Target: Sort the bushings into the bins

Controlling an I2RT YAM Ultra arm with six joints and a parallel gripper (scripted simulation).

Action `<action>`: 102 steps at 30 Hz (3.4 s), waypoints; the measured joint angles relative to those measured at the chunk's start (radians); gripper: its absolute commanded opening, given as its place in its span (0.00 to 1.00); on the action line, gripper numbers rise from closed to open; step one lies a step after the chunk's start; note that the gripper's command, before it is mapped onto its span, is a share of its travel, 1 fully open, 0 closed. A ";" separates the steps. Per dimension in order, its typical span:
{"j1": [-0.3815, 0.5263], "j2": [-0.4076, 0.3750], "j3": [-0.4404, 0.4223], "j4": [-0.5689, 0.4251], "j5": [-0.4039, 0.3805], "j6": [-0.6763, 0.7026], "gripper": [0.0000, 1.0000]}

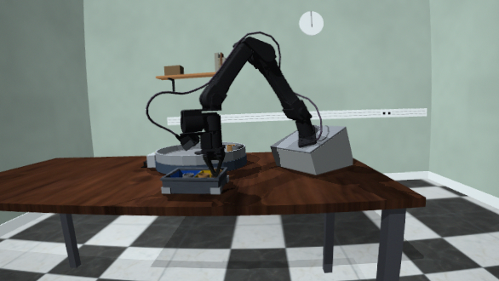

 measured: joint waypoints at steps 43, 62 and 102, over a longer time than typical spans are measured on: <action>0.000 0.002 0.000 0.003 0.000 0.000 0.00; 0.000 0.002 0.000 0.003 0.000 0.000 0.15; 0.000 0.002 0.000 -0.002 0.000 0.000 0.15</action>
